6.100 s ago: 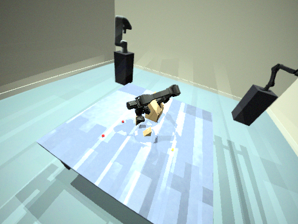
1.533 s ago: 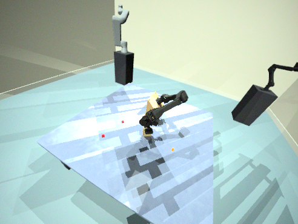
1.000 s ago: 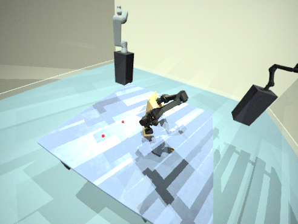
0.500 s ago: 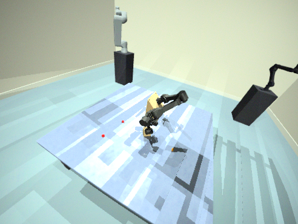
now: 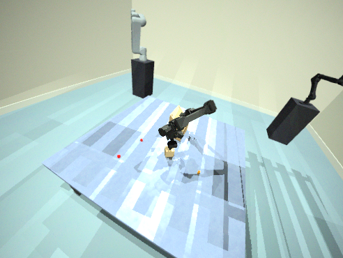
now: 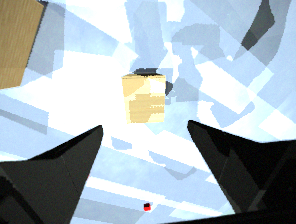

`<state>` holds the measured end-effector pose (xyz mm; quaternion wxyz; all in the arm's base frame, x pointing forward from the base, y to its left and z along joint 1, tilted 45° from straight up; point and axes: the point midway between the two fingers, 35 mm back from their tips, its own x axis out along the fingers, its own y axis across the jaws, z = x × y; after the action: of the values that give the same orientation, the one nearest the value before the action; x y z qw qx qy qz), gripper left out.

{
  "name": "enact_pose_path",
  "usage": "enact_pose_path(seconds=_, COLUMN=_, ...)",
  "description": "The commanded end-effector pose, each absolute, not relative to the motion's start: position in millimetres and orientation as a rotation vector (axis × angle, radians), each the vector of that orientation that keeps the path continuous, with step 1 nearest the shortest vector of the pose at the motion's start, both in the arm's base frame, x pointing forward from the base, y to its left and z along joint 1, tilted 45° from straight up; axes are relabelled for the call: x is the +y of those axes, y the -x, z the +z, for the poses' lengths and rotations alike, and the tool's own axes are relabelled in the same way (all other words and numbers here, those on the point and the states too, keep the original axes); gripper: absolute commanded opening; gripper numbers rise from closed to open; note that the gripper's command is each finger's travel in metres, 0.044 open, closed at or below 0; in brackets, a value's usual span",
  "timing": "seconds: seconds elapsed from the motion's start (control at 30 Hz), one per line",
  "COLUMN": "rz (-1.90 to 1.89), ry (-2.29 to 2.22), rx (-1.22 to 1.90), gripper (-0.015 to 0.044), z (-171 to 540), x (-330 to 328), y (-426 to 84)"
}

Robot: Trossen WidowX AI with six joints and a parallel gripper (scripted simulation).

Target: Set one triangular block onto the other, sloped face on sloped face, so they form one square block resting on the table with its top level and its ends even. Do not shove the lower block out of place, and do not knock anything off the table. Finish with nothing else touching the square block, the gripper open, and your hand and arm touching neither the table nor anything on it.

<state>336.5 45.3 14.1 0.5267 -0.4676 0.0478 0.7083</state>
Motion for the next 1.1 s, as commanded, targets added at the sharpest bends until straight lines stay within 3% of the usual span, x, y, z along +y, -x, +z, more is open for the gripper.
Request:
enact_pose_path(seconds=0.0, rz=1.681, ry=1.132, rx=0.108, gripper=0.044, z=44.5, x=18.2, y=-334.5)
enact_pose_path(seconds=1.07, rz=1.653, ry=1.141, rx=0.111, gripper=0.044, z=42.8, x=17.3, y=-339.4)
